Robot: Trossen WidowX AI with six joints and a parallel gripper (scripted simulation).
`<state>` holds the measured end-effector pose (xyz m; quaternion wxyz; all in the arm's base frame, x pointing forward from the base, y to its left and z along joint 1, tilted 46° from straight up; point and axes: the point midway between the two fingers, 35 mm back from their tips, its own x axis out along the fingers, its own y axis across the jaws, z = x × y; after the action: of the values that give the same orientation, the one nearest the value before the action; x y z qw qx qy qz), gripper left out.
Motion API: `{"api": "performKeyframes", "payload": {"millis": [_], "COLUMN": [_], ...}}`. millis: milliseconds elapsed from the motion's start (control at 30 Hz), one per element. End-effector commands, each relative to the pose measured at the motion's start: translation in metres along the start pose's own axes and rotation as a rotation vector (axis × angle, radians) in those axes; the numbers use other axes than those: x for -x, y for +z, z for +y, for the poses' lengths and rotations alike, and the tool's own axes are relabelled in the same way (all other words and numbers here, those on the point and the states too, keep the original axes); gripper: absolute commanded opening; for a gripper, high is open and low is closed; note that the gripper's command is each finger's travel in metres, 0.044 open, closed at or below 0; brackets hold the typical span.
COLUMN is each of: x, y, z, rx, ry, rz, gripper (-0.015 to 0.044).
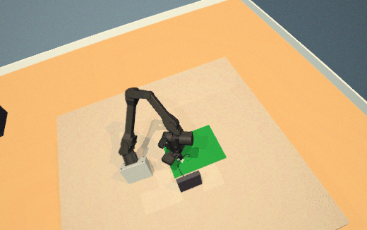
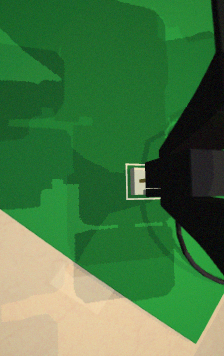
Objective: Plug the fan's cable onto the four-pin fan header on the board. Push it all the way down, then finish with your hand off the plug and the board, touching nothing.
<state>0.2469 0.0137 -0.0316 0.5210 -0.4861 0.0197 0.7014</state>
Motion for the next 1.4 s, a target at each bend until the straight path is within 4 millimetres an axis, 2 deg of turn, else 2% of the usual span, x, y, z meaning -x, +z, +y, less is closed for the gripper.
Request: {"api": "performKeyframes", "payload": {"millis": [0,600,1367], "x": [-0.001,-0.002,-0.014], "y": [0.001,0.0,0.0], "z": [0.0,0.0,0.0], "rx": [-0.004,-0.006,-0.007], "ry": [-0.003,-0.003,-0.003], "rz": [-0.004,-0.004,-0.004], "gripper": [0.0,0.0,0.0]}}
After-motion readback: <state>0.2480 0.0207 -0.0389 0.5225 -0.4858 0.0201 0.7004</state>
